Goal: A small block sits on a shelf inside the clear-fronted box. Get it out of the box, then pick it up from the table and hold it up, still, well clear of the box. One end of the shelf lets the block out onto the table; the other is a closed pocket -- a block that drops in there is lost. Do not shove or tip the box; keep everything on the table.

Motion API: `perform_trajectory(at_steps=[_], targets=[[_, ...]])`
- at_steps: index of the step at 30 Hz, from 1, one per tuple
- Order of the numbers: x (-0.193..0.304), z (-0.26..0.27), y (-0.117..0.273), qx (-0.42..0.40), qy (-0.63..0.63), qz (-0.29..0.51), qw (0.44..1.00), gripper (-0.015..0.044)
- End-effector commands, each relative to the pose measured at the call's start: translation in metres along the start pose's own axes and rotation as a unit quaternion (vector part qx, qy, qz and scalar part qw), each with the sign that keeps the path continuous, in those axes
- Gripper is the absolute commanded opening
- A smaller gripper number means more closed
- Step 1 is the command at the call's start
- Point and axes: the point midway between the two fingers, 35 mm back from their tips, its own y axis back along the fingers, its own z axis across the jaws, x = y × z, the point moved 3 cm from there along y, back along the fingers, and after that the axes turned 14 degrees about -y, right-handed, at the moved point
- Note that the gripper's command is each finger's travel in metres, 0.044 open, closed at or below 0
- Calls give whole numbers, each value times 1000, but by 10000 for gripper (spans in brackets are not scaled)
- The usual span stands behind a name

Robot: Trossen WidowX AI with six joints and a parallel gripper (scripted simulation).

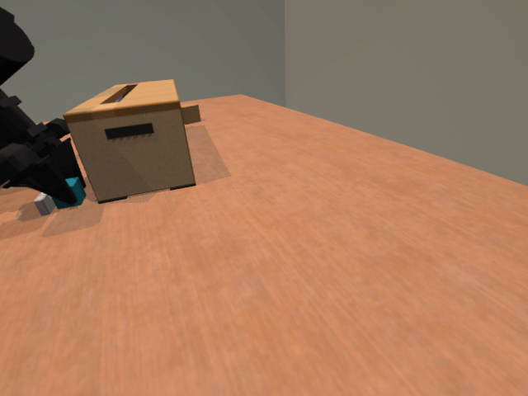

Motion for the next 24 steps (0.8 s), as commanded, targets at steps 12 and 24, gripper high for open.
perform_trajectory(at_steps=[12, 24], targets=[[10, -1, 19, -1, -1, 0, 1000, 0], [25, -5, 57, -2, -1, 1, 1000, 0]])
